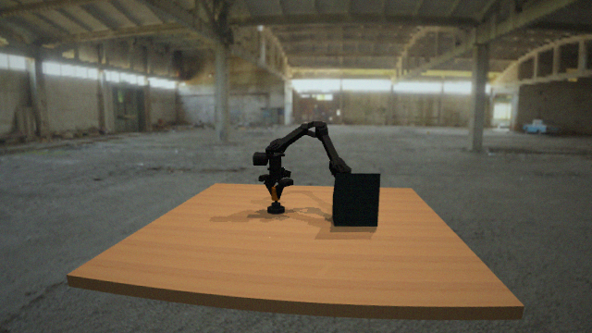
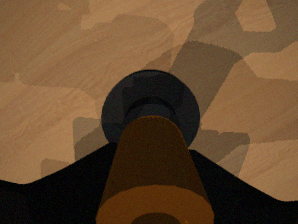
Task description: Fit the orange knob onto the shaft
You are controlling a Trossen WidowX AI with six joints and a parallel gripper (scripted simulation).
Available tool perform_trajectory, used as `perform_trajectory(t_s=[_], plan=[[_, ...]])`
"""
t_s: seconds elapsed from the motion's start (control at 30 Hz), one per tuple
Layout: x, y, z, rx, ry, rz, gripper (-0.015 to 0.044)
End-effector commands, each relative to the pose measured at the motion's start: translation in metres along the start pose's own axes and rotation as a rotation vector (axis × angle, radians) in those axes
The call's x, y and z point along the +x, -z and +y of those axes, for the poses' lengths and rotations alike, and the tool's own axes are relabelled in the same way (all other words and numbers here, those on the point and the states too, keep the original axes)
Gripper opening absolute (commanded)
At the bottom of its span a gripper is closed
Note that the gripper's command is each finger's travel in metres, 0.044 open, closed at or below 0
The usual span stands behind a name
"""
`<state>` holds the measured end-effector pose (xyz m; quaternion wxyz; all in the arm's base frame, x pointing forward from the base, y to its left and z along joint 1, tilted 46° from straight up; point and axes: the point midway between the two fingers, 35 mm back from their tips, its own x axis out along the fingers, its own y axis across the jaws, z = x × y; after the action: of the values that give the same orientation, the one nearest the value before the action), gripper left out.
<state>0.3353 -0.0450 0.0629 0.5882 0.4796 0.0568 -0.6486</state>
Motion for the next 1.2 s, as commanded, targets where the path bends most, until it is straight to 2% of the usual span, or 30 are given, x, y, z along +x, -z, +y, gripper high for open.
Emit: perform_trajectory(t_s=[0.0,0.43,0.67,1.17], plan=[[0.0003,0.0,-0.0001,-0.001,-0.001,0.0,0.0],[-0.0038,0.0004,0.0008,0.009,-0.001,0.0,0.0],[-0.0022,0.0006,0.0022,0.209,-0.001,0.0,0.0],[0.0004,0.0,-0.0001,0.209,-0.001,0.0,0.0]])
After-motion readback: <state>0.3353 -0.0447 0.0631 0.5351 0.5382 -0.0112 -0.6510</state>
